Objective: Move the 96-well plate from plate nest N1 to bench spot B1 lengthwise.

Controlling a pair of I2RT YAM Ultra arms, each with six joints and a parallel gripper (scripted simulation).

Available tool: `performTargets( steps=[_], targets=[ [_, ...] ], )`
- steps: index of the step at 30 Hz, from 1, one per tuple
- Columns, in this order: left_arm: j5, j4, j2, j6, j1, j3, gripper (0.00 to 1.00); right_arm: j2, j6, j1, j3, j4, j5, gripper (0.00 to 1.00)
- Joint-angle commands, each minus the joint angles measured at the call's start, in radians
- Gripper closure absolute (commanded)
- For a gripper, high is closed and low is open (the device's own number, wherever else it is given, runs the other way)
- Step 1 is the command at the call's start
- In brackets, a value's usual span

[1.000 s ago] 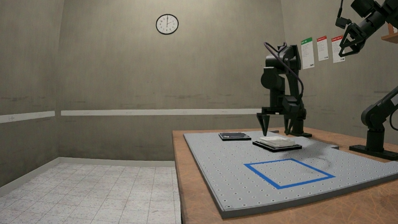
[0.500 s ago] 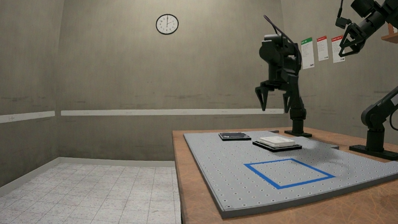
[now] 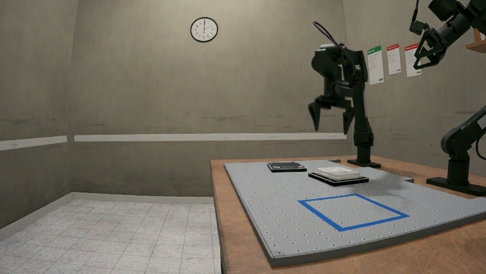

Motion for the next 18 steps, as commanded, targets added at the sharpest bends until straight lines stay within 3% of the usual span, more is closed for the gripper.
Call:
performTargets(
  steps=[1,4,6,12,18],
  targets=[
    [-0.003,0.051,0.032,0.000,0.005,0.001,0.00,-0.158,0.053,-0.059,-0.088,0.128,-0.015,0.00],
    [-0.006,0.109,0.064,-0.002,0.003,-0.036,0.00,-0.257,0.076,-0.102,-0.170,0.201,-0.025,0.00],
    [-0.006,0.109,0.064,-0.002,0.003,-0.036,0.00,-0.257,0.076,-0.102,-0.170,0.201,-0.025,0.00],
    [-0.016,0.301,0.212,-0.012,0.001,-0.162,0.00,-0.500,0.158,-0.232,-0.362,0.390,-0.053,0.00],
    [-0.022,0.443,0.355,-0.017,-0.011,-0.230,0.00,-0.656,0.230,-0.349,-0.476,0.544,-0.093,0.00]
  ],
)
